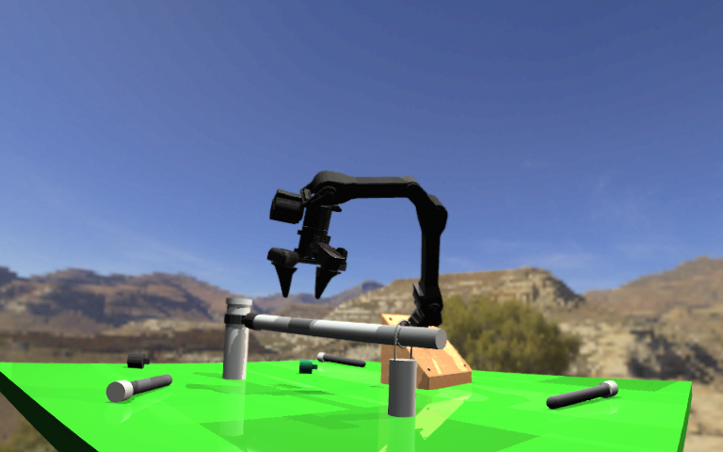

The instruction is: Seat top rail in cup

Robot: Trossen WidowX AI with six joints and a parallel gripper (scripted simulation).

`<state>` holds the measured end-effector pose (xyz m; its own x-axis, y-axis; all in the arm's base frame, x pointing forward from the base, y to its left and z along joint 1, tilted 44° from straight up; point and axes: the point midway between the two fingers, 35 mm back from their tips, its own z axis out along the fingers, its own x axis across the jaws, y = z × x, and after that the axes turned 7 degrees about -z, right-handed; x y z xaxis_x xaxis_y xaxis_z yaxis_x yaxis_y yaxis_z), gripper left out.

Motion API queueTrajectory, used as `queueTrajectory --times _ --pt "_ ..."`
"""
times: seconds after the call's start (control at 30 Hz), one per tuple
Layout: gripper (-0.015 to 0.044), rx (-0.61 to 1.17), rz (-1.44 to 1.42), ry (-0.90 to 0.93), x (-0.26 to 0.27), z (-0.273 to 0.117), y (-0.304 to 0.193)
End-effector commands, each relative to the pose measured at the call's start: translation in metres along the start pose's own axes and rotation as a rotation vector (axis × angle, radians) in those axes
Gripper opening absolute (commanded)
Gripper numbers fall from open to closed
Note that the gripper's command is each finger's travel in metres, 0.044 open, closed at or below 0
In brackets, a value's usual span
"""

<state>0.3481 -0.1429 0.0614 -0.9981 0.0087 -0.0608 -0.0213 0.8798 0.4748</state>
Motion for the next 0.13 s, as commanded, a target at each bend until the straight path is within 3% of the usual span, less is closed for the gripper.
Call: queueTrajectory --times 0.0,0.1 --pt "0.044 0.003 -0.006 0.005 0.0006 0.0001 -0.0003" --pt "0.044 0.003 -0.006 0.005 0.0006 0.0001 -0.0003"
